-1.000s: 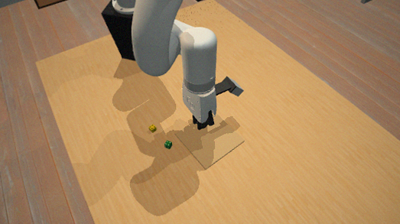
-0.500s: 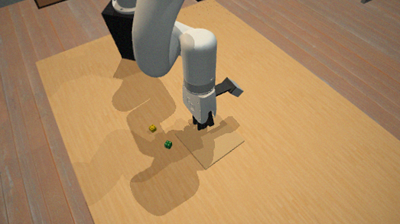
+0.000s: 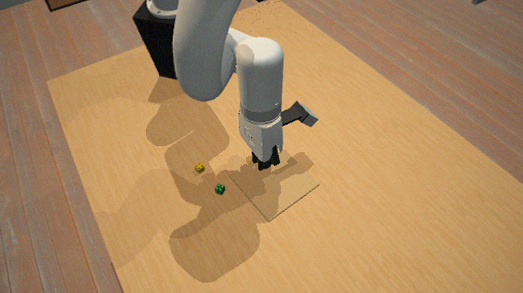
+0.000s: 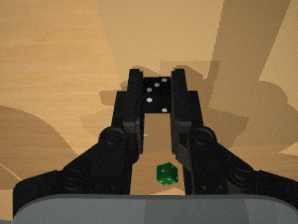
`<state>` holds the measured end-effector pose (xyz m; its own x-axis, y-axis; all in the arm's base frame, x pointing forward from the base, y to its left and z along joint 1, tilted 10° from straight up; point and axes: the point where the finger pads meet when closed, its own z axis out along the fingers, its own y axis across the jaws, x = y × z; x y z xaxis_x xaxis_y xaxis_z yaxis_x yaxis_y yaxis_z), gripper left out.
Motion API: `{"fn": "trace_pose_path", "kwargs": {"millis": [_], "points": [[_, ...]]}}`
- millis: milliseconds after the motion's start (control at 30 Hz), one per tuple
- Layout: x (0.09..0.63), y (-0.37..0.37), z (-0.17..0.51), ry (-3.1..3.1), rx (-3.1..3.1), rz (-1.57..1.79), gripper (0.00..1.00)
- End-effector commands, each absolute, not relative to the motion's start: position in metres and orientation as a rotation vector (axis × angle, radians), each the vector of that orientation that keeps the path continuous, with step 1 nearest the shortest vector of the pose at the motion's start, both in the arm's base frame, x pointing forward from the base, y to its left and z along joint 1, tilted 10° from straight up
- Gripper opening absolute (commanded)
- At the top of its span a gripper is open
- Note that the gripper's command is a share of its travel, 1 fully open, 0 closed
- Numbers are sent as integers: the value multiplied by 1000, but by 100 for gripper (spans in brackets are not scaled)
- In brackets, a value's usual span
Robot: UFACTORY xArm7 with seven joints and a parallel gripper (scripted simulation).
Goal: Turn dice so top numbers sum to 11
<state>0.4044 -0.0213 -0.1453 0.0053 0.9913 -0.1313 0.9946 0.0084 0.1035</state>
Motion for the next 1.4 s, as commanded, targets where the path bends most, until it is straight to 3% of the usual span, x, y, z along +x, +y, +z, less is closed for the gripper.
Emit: {"fn": "trace_pose_path", "kwargs": {"millis": [0, 733, 1167, 1367], "points": [[406, -21, -144, 2104, 2101, -26, 11], [406, -21, -144, 2104, 2101, -26, 11], [406, -21, -144, 2104, 2101, -26, 31], [406, -21, -144, 2104, 2101, -26, 31]]}}
